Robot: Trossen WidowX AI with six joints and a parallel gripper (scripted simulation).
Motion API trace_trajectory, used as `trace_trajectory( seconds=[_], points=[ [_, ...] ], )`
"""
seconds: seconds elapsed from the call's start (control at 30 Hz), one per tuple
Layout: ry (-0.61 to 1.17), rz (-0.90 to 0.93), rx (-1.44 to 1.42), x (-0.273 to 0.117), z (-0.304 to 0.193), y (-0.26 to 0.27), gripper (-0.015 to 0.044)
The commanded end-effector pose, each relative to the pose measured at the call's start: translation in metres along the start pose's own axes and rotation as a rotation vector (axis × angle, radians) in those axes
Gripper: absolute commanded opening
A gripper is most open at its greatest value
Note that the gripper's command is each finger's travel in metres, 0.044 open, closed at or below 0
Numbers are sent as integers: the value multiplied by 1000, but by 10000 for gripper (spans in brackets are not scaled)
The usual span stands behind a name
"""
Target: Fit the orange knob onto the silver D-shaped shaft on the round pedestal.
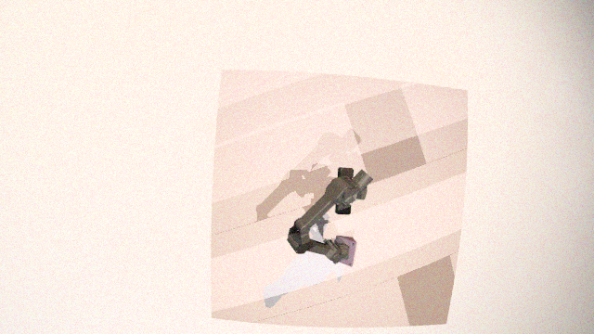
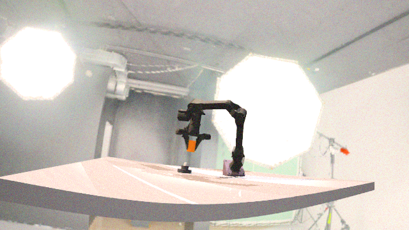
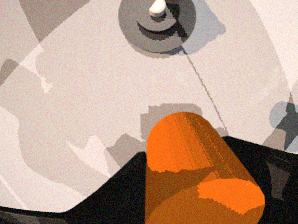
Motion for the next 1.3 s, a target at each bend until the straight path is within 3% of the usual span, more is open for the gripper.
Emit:
trace_trajectory(
  seconds=[0.0, 0.93, 1.27],
  points=[
    [-5, -2, -4, 3, 12, 4, 0],
    [14, -47, -12, 42, 95, 23, 0],
    [15, -48, -10, 55, 96, 23, 0]
  ],
)
Point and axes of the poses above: the point midway between the two fingers, 35 mm back from their tips, its own x axis out along the fingers, its own y axis across the jaws, z = x × y, the point moved 9 cm from there along -x, back along the fingers, and after that the axes turned 12 degrees about x, right-handed, at the moved point
